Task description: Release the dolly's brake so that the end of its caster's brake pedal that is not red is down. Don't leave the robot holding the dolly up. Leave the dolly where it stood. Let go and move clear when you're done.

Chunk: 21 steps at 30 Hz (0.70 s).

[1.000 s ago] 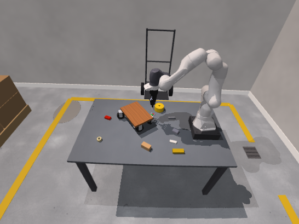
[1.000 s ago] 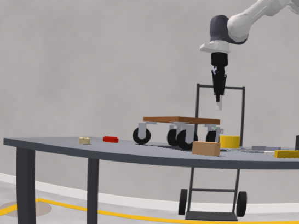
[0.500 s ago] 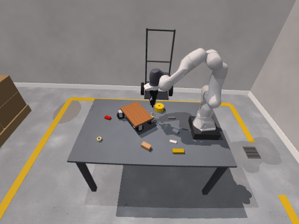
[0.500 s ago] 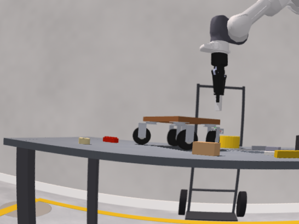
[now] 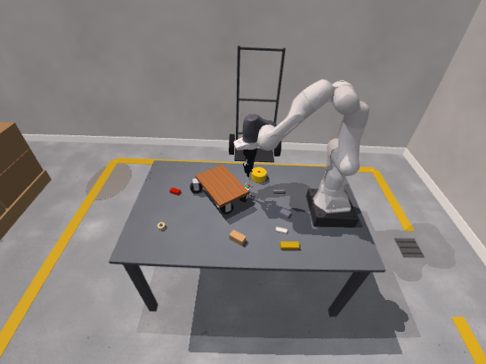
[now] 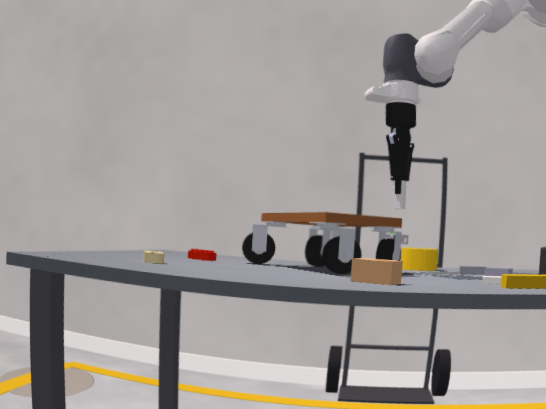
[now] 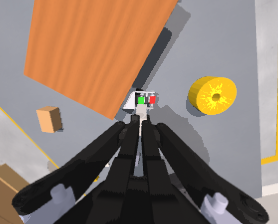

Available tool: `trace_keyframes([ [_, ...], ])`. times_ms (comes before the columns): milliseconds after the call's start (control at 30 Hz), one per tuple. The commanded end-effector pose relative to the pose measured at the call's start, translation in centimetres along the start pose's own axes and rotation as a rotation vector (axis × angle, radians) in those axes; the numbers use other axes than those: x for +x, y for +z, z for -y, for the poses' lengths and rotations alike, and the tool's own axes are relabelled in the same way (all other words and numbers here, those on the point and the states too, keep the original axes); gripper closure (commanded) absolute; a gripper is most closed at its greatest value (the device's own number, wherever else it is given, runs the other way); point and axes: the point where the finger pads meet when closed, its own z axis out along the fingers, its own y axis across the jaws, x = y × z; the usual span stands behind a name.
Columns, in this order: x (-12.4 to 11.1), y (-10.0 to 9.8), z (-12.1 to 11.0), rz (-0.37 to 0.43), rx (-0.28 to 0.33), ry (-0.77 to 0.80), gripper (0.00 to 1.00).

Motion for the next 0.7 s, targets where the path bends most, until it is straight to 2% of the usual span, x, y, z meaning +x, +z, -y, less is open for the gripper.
trace_keyframes([
  [0,0.3,0.7,0.0,-0.006,0.006,-0.002,1.0],
  [667,0.4,3.8,0.1,-0.006,0.006,-0.002,1.0],
])
